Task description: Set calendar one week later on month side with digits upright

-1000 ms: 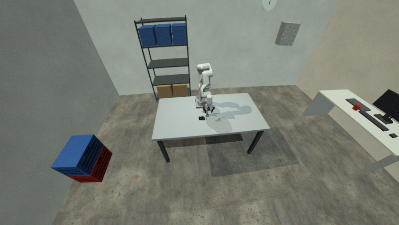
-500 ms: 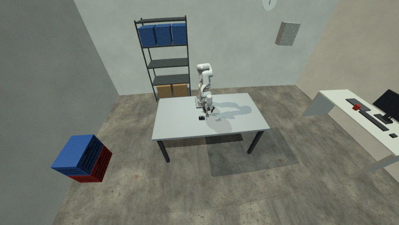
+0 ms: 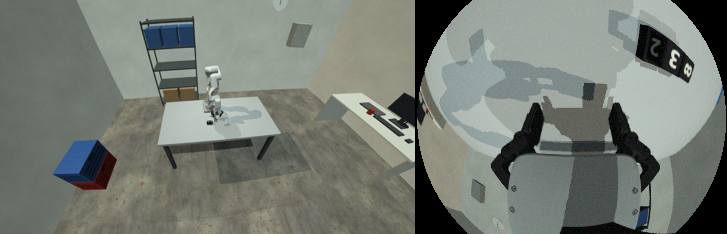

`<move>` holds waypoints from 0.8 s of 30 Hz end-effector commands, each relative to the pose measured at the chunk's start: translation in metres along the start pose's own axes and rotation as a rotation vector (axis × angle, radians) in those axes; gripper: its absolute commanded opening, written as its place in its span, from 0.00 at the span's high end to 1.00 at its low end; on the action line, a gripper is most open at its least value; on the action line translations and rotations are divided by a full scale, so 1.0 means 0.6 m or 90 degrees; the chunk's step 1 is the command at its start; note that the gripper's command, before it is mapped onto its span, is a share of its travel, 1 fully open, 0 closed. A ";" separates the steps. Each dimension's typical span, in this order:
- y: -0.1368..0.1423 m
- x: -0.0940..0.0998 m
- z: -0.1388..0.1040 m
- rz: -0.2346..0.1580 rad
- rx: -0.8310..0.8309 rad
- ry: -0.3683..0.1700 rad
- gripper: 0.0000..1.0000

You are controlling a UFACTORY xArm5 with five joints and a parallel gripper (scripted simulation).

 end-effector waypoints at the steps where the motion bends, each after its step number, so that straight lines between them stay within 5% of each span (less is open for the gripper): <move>1: 0.000 0.001 0.002 0.000 0.000 0.002 0.00; 11: 0.000 0.003 0.002 0.000 0.000 0.002 0.00; 24: -0.001 0.052 0.002 0.000 0.000 0.002 0.00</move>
Point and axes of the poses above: the point where the finger pads meet when closed, its own x axis back along the fingers, its own y axis across the jaws, z = x × y, the point moved 4 cm from there along x, back along the fingers, and after that the axes turned 8 degrees about x, right-handed, at the moved point
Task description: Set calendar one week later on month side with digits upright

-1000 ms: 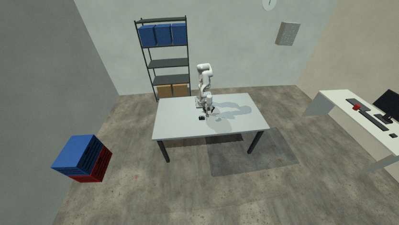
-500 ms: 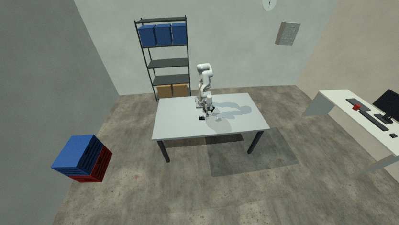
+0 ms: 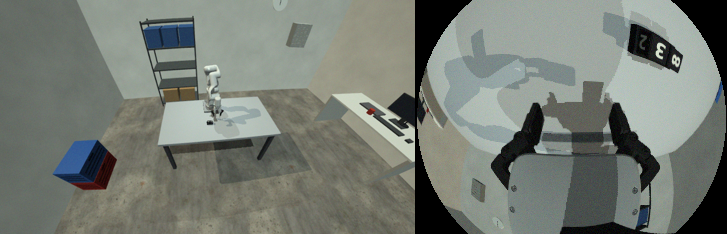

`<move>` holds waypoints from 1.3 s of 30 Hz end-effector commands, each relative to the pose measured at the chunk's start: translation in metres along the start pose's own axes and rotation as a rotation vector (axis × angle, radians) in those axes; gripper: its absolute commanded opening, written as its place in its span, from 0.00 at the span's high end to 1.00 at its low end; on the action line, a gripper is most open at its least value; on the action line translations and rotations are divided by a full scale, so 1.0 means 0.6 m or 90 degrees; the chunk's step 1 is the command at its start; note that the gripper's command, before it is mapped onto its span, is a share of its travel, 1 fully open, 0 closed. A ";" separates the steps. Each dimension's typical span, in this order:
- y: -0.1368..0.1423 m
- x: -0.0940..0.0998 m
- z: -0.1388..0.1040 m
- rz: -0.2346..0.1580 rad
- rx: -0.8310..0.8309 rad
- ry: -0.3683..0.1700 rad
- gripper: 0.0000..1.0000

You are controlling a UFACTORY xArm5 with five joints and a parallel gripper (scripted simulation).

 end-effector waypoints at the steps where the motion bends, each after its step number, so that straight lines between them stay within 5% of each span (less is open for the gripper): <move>1: 0.000 0.013 0.001 0.000 0.000 0.002 0.00; 39: 0.032 0.016 0.129 0.001 -0.333 0.002 0.00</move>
Point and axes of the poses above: the point where the finger pads meet when closed, its own x axis back along the fingers, its own y axis across the jaws, z = x × y, the point moved 4 cm from there along x, back along the fingers, and after that the axes turned 8 degrees about x, right-handed, at the moved point
